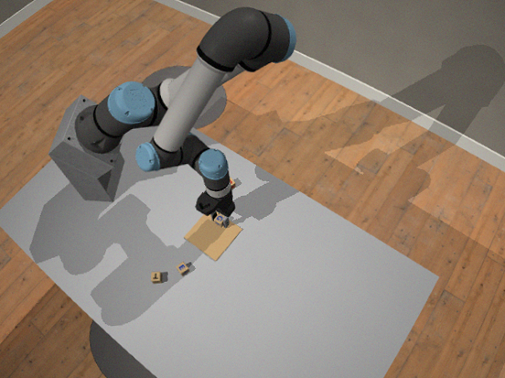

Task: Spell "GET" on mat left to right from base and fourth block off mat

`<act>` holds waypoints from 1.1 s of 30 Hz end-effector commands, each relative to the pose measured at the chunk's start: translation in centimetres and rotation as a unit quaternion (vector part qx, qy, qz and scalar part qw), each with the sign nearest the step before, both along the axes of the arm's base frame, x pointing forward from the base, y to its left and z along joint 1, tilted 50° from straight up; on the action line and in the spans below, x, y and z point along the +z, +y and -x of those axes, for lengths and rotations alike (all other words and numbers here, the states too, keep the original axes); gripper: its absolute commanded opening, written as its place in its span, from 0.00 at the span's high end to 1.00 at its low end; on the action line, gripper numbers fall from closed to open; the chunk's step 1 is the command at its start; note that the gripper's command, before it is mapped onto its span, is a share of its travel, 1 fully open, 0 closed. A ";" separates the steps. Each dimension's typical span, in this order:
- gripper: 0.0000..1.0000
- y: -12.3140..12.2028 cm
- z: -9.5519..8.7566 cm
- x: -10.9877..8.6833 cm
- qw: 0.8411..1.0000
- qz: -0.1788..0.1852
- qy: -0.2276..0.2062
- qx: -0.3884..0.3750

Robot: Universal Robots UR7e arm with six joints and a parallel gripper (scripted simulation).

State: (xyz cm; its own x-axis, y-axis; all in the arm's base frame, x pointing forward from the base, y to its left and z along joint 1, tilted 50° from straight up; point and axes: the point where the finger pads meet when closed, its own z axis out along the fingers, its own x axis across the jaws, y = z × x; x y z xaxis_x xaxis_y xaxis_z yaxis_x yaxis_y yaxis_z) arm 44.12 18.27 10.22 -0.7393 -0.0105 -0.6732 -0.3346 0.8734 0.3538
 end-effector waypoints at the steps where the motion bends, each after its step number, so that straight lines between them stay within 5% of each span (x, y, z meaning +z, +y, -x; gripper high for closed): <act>1: 0.13 0.0 0.0 0.1 1.000 0.000 -0.001 0.001; 33: 0.13 -1.6 2.0 2.1 1.000 0.000 0.000 0.000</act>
